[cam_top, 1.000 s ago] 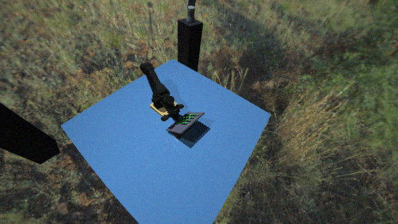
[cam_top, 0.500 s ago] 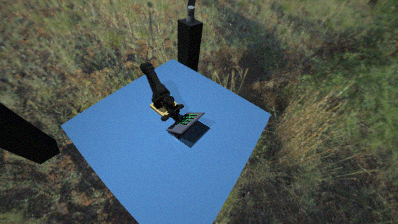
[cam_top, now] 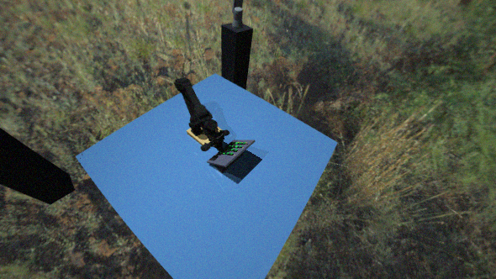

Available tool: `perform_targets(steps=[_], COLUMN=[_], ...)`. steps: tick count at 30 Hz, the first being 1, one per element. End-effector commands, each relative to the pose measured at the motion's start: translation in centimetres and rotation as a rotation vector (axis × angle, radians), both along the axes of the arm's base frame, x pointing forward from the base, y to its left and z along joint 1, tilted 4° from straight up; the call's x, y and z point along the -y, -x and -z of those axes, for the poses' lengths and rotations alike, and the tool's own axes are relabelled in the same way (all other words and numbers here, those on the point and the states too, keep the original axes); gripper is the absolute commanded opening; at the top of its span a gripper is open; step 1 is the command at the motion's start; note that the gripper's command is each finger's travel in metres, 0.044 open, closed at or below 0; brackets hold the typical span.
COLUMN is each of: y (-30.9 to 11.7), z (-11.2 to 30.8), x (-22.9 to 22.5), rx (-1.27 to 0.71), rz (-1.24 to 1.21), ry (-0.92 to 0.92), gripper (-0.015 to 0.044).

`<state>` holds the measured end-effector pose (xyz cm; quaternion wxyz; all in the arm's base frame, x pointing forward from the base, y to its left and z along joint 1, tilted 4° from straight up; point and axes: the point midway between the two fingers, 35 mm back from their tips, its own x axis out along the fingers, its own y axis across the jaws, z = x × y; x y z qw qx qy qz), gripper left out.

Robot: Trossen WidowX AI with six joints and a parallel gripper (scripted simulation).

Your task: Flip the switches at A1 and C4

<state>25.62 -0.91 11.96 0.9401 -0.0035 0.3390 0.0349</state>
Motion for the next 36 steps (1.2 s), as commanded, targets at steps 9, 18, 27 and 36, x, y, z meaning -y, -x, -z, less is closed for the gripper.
perform_targets(steps=[9,18,27,36], y=[-0.1,-0.2,-0.3,4.6], z=[0.2,0.3,0.4,-4.0], x=[0.0,0.0,0.0,0.4], rx=[-0.002,-0.002,-0.002,-0.032], rz=[0.005,0.005,0.005,0.005], ry=[-0.001,-0.001,-0.001,0.001], gripper=[0.0000,0.0000,0.0000,0.0000])
